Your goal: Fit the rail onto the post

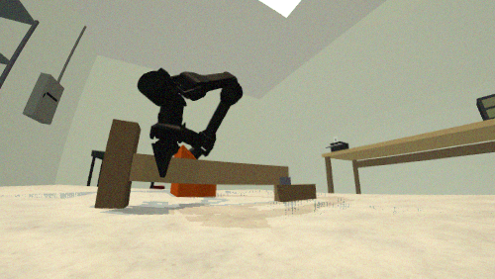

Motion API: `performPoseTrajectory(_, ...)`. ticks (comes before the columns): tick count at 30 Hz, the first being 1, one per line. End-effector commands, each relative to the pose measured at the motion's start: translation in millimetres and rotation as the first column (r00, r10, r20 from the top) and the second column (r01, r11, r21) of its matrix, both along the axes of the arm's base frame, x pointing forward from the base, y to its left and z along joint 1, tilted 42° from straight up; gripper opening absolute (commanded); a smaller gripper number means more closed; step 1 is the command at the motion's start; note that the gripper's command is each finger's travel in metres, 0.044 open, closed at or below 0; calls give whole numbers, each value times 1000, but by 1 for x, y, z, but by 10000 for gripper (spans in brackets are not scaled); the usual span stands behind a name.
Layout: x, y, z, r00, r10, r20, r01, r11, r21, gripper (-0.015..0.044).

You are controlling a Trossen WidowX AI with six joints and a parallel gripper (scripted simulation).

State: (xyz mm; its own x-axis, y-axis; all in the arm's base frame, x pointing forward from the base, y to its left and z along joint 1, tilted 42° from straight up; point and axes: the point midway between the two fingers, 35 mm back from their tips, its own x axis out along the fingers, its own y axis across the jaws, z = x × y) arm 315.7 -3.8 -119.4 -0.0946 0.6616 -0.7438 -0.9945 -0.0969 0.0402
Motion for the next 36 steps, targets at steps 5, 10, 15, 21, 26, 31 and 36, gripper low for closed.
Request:
performPoseTrajectory(5,0,0,0,1000,0,0,0,1000,0,236)
performPoseTrajectory(10,0,0,0,1000,0,0,0,1000,0,367)
performPoseTrajectory(15,0,0,0,1000,0,0,0,1000,0,440)
performPoseTrajectory(21,1,2,33,1000,-3,5,3,1000,-3,440)
performPoseTrajectory(26,1,3,42,1000,-4,6,4,1000,-3,440)
performPoseTrajectory(31,1,3,42,1000,-4,6,4,1000,-3,440)
performPoseTrajectory(36,1,3,42,1000,-4,6,4,1000,-3,440)
